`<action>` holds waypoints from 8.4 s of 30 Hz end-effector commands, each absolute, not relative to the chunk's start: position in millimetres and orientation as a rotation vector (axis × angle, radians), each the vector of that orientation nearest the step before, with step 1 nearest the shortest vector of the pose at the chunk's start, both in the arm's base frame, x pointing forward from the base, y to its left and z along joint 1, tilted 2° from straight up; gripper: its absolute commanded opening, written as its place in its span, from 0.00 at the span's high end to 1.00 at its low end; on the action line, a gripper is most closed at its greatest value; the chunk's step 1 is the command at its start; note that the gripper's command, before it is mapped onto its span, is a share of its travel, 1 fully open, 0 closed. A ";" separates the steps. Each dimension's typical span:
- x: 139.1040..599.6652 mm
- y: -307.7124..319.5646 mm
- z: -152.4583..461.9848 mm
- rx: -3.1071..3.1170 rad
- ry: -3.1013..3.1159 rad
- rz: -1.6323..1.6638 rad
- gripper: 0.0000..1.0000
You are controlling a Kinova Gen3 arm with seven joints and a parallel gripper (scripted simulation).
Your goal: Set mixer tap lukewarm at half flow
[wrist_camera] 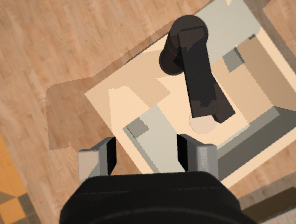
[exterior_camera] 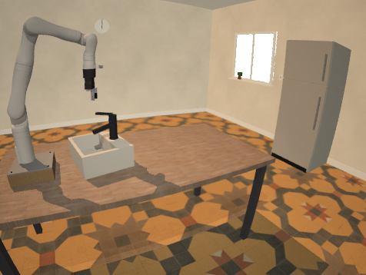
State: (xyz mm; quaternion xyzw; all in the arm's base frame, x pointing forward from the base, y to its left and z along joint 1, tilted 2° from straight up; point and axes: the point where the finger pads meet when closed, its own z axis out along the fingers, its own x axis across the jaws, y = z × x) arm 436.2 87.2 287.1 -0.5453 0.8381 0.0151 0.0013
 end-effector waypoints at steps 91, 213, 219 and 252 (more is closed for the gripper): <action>450.2 9.2 284.7 -1.870 2.520 0.050 0.00; 449.5 10.6 231.0 -1.870 2.520 0.050 0.00; 449.5 10.6 230.1 -1.870 2.520 0.050 0.00; 449.1 11.3 206.0 -1.870 2.520 0.050 0.00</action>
